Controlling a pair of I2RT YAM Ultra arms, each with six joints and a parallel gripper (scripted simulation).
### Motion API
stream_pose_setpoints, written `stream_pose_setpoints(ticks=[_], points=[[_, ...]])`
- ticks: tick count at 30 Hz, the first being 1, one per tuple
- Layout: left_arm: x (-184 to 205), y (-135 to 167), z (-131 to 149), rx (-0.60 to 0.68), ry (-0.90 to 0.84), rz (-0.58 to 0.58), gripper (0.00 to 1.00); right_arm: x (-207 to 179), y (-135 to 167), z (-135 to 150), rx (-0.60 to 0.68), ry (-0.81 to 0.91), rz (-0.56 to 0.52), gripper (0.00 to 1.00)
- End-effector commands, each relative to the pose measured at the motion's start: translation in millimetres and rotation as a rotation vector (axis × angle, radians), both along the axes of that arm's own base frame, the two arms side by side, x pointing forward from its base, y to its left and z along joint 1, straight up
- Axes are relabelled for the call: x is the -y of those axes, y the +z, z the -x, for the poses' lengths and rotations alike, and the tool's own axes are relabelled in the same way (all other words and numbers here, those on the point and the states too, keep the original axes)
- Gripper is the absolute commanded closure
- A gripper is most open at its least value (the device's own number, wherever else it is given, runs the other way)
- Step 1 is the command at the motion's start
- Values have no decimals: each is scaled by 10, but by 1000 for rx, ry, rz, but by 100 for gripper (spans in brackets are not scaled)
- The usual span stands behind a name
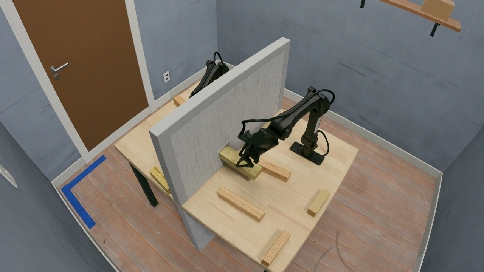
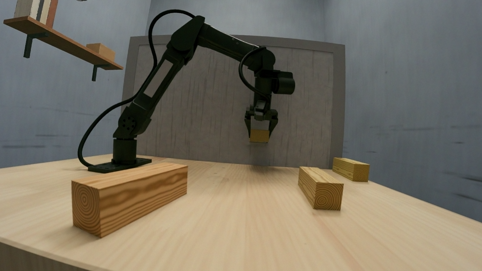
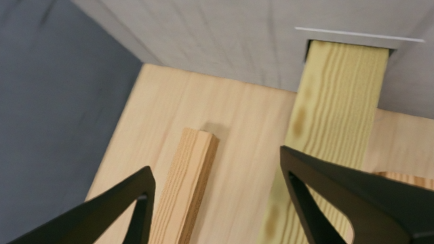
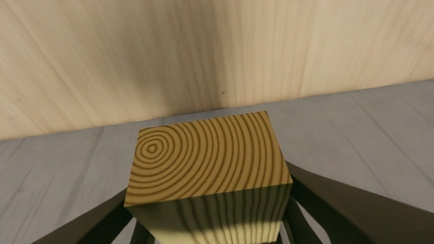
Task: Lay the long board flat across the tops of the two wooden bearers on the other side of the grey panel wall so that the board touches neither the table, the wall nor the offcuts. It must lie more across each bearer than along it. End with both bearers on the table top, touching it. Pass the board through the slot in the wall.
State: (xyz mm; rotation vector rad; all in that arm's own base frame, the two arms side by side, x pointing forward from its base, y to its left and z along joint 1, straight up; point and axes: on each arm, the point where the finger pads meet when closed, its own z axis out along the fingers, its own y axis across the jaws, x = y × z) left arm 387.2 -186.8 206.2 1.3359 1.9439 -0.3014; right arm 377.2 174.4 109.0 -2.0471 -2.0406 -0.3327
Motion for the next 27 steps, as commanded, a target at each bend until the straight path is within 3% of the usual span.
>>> stream_pose_setpoints(ticks=[1,5,15,26,27], points=[[255,-116,231,-84,-205,-36,22,-158,393,-100,82,2,-96,100],[463,-293,433,-151,-371,-43,22,-158,393,-100,82,2,-96,100],[657,-470,551,-216,-478,-45,22,-158,393,-100,82,2,-96,100],[613,-345,514,-194,-460,-29,22,-158,393,-100,82,2,-96,100],[625,-475,500,-230,-455,-34,22,-158,393,-100,82,2,-96,100]])
